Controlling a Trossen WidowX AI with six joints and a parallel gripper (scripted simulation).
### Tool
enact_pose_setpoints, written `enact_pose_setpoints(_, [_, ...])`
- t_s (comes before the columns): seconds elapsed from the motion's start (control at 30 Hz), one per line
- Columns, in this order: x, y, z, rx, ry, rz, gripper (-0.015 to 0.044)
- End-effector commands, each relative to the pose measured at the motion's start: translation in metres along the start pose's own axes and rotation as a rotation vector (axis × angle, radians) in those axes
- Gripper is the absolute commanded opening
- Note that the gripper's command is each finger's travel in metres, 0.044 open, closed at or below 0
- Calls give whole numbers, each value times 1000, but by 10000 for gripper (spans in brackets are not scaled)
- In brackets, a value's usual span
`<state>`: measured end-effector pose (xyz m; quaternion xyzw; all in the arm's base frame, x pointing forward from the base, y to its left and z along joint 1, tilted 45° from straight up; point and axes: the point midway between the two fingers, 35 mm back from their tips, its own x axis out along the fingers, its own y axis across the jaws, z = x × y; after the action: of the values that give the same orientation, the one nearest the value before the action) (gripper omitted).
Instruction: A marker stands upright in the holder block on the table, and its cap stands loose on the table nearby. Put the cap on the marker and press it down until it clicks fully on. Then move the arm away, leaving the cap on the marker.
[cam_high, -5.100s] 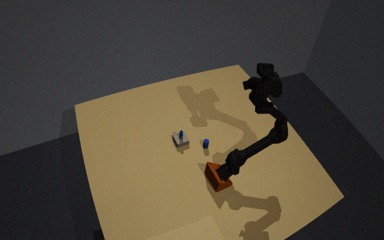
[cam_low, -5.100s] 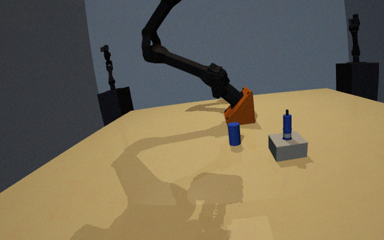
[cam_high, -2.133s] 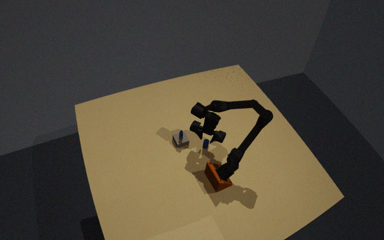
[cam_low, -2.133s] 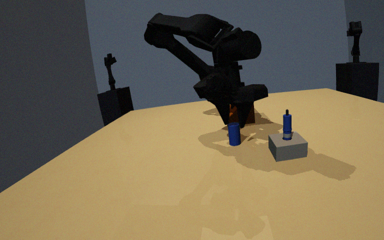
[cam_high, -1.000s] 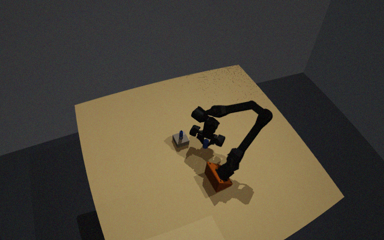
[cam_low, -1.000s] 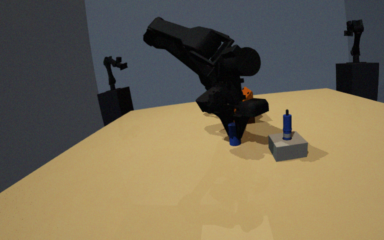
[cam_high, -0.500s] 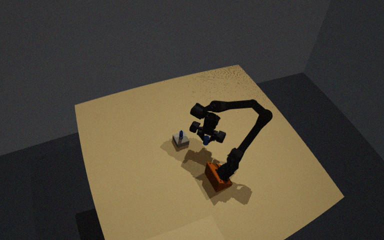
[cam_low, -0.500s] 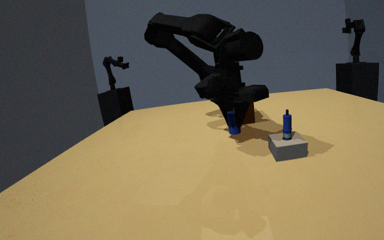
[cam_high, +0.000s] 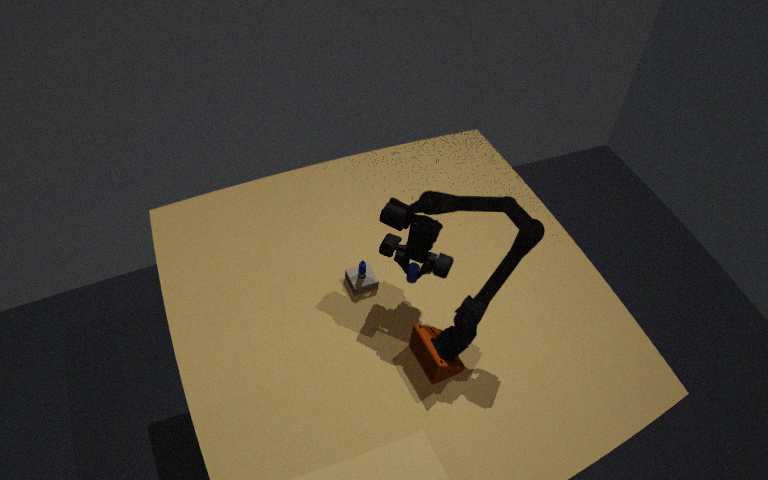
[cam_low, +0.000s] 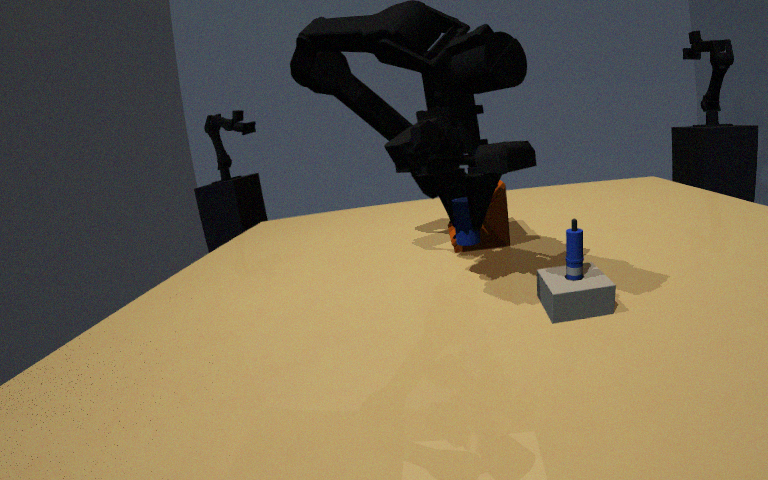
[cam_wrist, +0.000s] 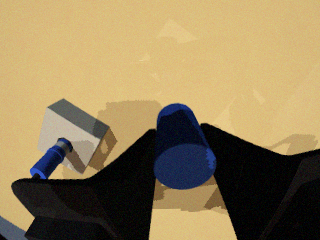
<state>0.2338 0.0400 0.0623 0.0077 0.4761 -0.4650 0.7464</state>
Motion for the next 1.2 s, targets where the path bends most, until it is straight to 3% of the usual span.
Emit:
enact_pose_setpoints(0.0, [-4,8,0,0,5,-3,0])
enact_pose_setpoints(1.17, [-41,90,-11,-3,8,5,0])
